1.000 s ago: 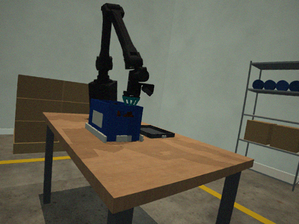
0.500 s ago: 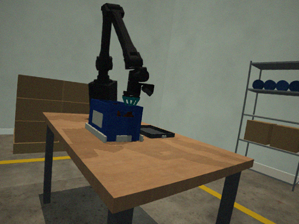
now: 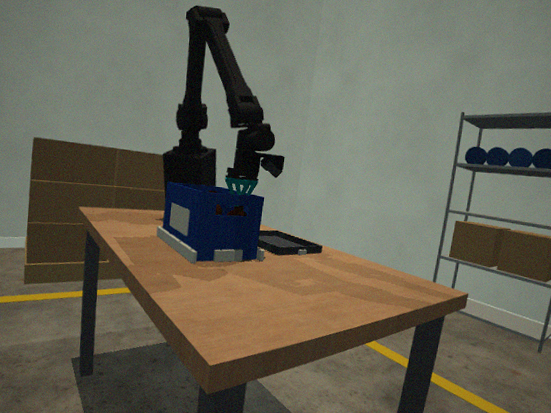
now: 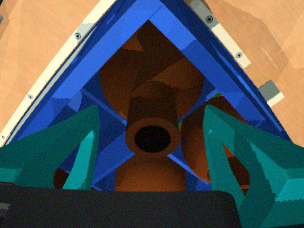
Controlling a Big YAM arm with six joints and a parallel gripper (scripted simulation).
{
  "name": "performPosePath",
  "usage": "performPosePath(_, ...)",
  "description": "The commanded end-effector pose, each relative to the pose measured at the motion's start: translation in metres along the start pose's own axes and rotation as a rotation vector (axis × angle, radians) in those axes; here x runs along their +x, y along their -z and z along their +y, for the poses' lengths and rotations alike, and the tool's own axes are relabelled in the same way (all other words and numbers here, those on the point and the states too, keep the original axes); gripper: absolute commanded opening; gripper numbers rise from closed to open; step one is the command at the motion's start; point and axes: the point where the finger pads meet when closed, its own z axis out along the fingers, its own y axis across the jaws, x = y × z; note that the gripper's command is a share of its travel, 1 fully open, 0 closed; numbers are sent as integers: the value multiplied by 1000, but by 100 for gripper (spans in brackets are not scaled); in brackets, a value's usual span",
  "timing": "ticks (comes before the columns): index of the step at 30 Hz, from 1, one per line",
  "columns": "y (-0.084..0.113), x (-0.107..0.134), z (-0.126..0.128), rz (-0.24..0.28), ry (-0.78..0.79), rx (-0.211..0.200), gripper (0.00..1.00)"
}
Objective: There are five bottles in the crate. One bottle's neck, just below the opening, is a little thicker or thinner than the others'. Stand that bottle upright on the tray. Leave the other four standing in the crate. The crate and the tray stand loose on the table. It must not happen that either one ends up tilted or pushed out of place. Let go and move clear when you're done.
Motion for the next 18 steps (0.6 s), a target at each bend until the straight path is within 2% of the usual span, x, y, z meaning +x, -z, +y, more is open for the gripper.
performPosePath(1,-4,0,-7,-9,-2,8,61)
performPosePath(8,-4,0,-7,-9,-2,8,61)
performPosePath(9,-4,0,-7,-9,-2,8,0)
performPosePath(18,-3,1,-6,-5,-3,5,0)
